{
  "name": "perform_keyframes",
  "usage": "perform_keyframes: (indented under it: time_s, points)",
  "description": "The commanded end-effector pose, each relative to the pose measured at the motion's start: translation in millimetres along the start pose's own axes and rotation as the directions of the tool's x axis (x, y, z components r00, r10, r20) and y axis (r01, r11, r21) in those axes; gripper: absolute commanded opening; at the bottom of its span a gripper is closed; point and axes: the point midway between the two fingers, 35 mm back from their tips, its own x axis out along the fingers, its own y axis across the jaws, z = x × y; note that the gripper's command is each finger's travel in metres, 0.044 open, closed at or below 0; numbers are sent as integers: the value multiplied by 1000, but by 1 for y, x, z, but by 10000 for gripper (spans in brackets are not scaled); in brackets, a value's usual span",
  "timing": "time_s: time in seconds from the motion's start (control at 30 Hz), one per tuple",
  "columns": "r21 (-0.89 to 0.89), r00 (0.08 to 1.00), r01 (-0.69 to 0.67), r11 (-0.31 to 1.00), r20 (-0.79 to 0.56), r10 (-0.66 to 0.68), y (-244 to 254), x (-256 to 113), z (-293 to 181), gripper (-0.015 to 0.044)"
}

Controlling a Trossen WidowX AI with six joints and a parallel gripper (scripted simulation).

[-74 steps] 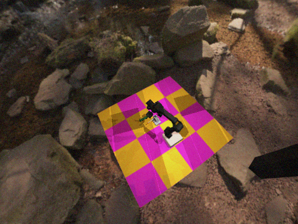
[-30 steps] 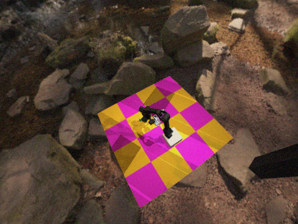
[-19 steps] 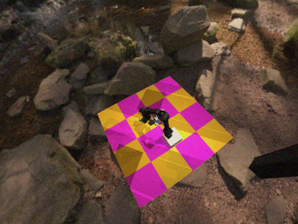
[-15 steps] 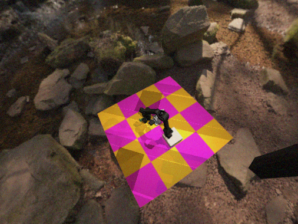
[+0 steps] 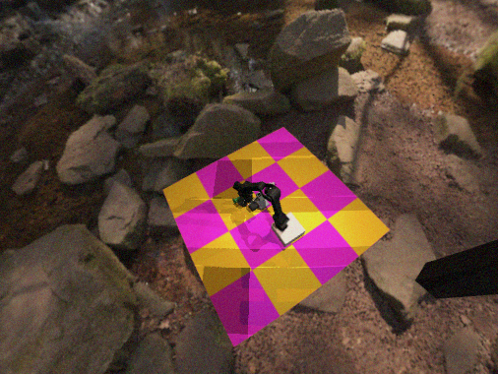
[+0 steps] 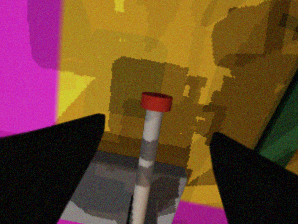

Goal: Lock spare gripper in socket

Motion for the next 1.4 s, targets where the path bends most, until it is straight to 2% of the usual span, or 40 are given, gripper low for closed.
perform_keyframes:
  time_s: [0.0,0.37,0.73,1.07,1.37]
  points:
    - [2,1000,-15,1000,2,15,4,10,0,300]
    - [2,1000,-15,1000,2,15,4,11,0,300]
    - [2,1000,-15,1000,2,15,4,11,0,11]
    - [5,1000,-15,1000,11,15,3,10,0,0]
    - [45,991,-16,999,134,10,0,2,4,0]
